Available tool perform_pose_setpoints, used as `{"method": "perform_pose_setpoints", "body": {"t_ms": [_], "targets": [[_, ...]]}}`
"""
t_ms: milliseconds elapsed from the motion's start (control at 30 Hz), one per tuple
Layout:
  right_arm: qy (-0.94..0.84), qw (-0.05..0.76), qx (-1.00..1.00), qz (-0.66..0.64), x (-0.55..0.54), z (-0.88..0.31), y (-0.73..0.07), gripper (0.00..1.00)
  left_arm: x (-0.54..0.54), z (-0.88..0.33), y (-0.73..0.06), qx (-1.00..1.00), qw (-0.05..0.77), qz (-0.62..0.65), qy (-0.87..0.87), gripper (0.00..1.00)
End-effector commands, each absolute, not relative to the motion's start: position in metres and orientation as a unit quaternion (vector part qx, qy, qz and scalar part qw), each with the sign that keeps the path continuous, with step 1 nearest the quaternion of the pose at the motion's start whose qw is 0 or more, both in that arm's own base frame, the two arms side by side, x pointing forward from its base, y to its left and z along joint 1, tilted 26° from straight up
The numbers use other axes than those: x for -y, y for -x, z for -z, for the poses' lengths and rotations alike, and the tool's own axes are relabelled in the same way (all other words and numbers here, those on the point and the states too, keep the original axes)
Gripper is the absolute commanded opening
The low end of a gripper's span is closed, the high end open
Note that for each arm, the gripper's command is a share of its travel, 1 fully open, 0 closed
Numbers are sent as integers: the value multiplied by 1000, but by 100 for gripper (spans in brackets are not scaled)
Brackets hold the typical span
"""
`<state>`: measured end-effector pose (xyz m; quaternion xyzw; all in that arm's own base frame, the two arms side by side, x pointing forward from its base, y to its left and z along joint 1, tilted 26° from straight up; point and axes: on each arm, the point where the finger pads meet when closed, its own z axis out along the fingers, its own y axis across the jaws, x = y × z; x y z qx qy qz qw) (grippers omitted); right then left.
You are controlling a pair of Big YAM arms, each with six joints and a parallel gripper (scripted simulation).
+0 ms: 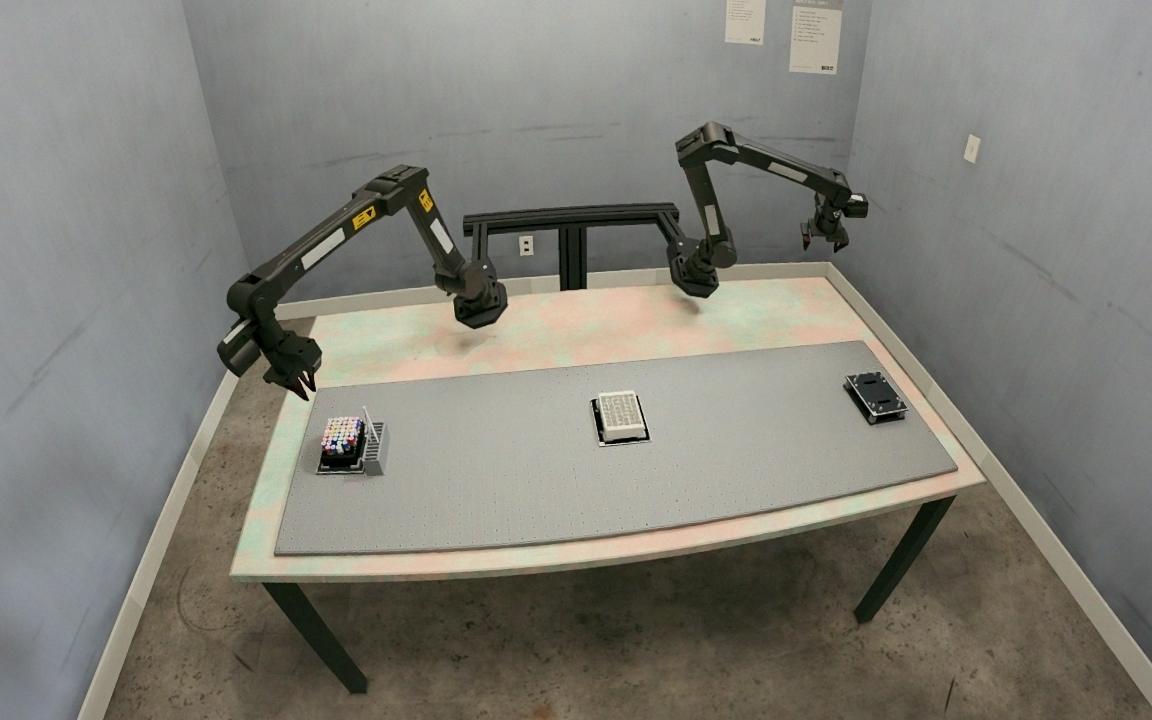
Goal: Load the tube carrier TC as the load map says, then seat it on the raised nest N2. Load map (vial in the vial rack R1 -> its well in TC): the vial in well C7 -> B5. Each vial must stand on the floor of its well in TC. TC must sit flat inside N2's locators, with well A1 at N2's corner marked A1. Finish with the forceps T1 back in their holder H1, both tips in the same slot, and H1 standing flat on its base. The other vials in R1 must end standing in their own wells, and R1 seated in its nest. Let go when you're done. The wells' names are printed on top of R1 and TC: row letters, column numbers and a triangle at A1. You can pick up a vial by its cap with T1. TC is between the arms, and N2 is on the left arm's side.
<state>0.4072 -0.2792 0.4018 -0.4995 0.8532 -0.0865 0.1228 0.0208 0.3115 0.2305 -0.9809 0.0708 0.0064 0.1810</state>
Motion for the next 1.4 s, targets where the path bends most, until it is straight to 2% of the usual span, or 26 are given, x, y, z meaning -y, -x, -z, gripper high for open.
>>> {"method": "perform_pose_setpoints", "body": {"t_ms": [0,1367], "targets": [[478,136,-860,118,263,-430,-401,24,-318,-245,-21,-70,197,-7,978,100],[260,142,-948,120,137,-373,-363,24,-318,-245,-21,-70,197,-7,978,100]]}}
